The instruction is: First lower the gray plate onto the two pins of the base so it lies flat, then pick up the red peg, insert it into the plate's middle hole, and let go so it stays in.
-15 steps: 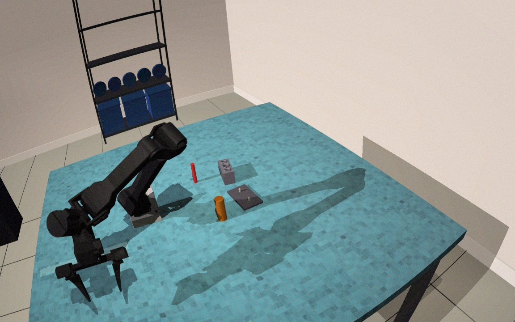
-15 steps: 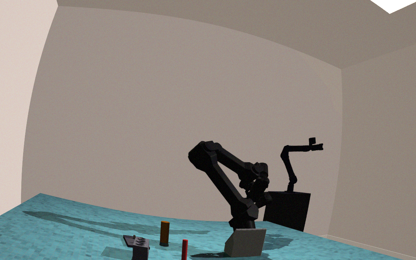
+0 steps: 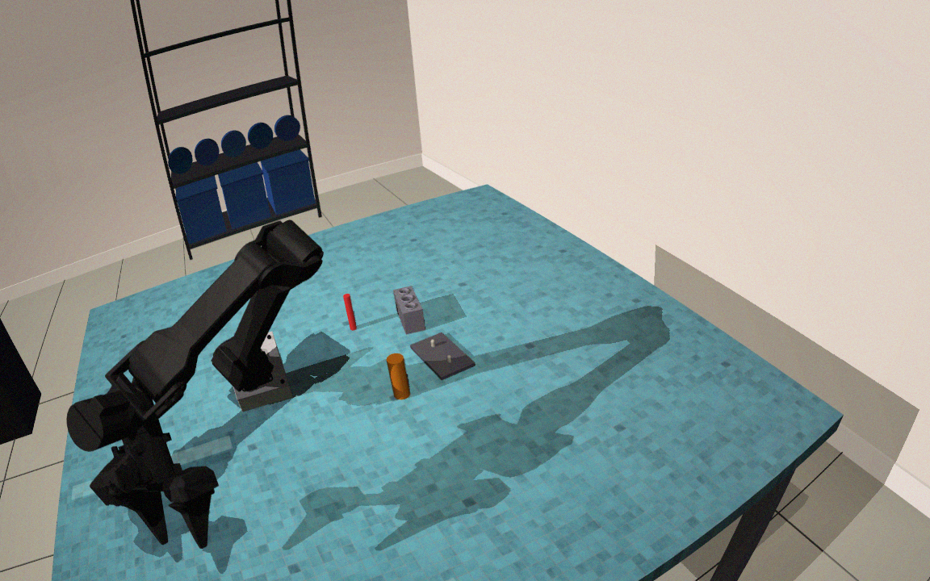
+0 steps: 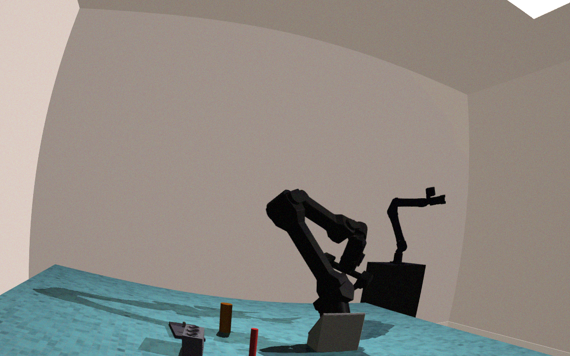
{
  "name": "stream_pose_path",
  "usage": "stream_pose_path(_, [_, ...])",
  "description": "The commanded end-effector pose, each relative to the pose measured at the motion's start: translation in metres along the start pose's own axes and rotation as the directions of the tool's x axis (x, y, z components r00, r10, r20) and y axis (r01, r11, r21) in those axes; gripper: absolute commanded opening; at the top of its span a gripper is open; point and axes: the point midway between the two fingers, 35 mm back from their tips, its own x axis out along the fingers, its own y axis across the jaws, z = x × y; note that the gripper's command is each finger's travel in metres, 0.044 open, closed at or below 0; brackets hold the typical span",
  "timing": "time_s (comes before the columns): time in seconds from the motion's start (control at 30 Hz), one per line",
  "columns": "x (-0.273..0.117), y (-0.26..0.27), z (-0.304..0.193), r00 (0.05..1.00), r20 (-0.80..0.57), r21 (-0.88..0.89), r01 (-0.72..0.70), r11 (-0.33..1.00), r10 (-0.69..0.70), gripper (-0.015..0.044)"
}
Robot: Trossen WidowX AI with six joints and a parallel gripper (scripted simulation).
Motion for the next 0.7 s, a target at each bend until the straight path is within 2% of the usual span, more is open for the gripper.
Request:
stream_pose_path(0.0, [0.003, 0.002, 0.01, 0.988, -0.095, 0.697, 0.154, 0.7, -0.123, 0.044])
stream_pose_path(0.13, [0.003, 0.005, 0.011, 0.969, -0.163, 0.92, 0.218, 0.325, -0.187, 0.044])
stream_pose_path(0.27, [0.001, 0.007, 0.01, 0.946, -0.226, 0.972, 0.234, 0.01, -0.233, 0.044])
stream_pose_path(0.47, [-0.003, 0.011, 0.008, 0.911, -0.301, 0.906, 0.181, -0.382, -0.283, 0.044])
stream_pose_path(0.67, [-0.009, 0.016, 0.004, 0.864, -0.38, 0.715, 0.049, -0.697, -0.33, 0.044])
